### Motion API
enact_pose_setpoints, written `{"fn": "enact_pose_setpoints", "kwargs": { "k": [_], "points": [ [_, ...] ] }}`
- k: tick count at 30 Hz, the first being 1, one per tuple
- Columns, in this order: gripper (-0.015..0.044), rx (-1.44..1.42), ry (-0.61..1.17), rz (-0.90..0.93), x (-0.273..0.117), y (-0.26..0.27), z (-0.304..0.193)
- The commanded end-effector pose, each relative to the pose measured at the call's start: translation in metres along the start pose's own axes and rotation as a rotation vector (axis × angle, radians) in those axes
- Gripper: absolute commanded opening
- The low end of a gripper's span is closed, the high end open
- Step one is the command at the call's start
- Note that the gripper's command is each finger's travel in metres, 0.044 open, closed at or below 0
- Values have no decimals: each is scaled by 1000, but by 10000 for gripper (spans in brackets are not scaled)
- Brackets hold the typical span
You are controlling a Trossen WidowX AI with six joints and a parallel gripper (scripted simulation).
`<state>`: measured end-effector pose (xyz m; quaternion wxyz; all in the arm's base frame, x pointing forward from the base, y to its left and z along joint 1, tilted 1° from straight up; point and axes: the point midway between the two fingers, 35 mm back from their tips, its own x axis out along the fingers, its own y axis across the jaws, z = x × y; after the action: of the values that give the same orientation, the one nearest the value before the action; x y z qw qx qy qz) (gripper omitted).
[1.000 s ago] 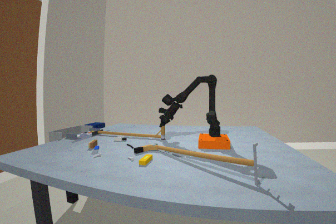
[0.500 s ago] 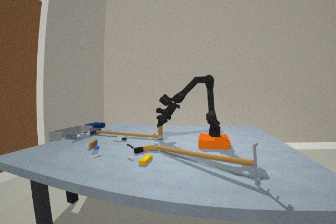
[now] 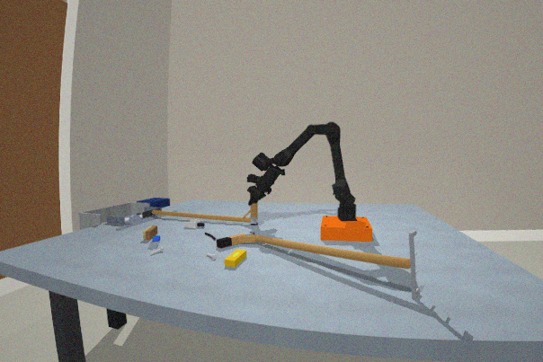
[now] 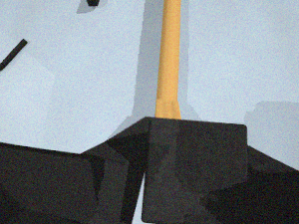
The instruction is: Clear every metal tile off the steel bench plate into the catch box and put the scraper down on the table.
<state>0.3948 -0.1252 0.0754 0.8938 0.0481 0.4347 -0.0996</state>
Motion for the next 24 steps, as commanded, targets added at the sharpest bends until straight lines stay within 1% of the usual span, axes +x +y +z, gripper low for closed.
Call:
{"fn": "enact_pose_setpoints", "kwargs": {
  "k": [1,24],
  "points": [
    [0,2,-13,-3,2,-1,8],
    [0,2,-16,-3,21,-1,40]
  ]
}}
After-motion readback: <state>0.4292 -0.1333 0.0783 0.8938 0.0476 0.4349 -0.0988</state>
